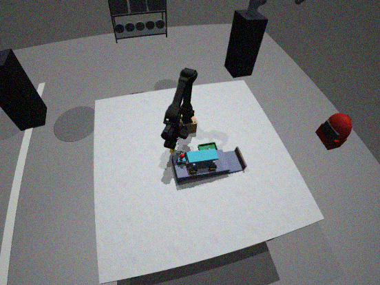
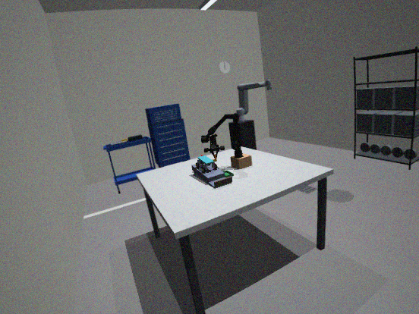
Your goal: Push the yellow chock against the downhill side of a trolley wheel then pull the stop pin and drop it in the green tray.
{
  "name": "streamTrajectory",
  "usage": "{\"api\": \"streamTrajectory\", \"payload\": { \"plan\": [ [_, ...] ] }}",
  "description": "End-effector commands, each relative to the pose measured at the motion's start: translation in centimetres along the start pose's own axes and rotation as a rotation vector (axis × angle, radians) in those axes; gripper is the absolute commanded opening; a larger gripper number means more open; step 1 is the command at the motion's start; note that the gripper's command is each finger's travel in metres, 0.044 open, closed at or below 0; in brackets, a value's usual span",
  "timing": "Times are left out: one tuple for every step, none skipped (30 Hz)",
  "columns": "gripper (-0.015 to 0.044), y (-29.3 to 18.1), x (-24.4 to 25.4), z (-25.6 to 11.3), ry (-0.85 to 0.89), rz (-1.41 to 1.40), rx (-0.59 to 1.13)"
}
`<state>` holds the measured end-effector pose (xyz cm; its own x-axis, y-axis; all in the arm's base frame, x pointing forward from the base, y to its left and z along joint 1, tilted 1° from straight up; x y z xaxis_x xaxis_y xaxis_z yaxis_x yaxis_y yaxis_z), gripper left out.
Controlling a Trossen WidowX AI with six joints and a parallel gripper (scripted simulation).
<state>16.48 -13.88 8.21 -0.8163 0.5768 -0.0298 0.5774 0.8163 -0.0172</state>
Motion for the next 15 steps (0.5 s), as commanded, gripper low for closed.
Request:
{"api": "streamTrajectory", "payload": {
  "plan": [
    [0.0, 0.0, 0.0, -1.6, -0.012, -0.003, -0.004],
    [0.0, 0.0, 0.0, -1.9, -0.012, -0.003, -0.004],
    [0.0, 0.0, -0.1, -2.2, -0.012, -0.003, -0.004],
    [0.0, 0.0, -0.1, -2.4, -0.012, -0.003, -0.004],
    [0.0, 0.0, -0.1, -2.7, -0.012, -0.003, -0.004],
    [0.0, 0.0, -0.1, -3.0, -0.012, -0.003, -0.004],
    [0.0, 0.0, -0.1, -3.3, -0.012, -0.003, -0.004],
    [0.0, 0.0, -0.1, -3.6, -0.012, -0.003, -0.004],
    [0.0, 0.0, -0.1, -3.9, -0.012, -0.003, -0.004],
    [0.0, 0.0, -0.1, -4.2, -0.012, -0.003, -0.004],
    [0.0, 0.0, -0.2, -4.5, -0.012, -0.003, -0.004],
    [0.0, 0.0, -0.2, -4.7, -0.012, -0.003, -0.004],
    [0.0, 0.0, -0.2, -5.0, -0.012, -0.003, -0.004],
    [0.0, 0.0, -0.2, -5.3, -0.012, -0.003, -0.004],
    [0.0, 0.1, -0.2, -5.6, -0.012, -0.003, -0.004]
  ]
}}
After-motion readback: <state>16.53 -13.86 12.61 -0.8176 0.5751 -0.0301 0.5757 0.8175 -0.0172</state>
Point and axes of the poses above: the point midway between the two fingers, 35 mm back from their tips, its own z axis out along the fingers, its own x axis across the jaws, y = z × x, the point moved 3 cm from there along -z, back along the fingers, and after that the axes turned 1 degree about z, right-handed, at the moved point
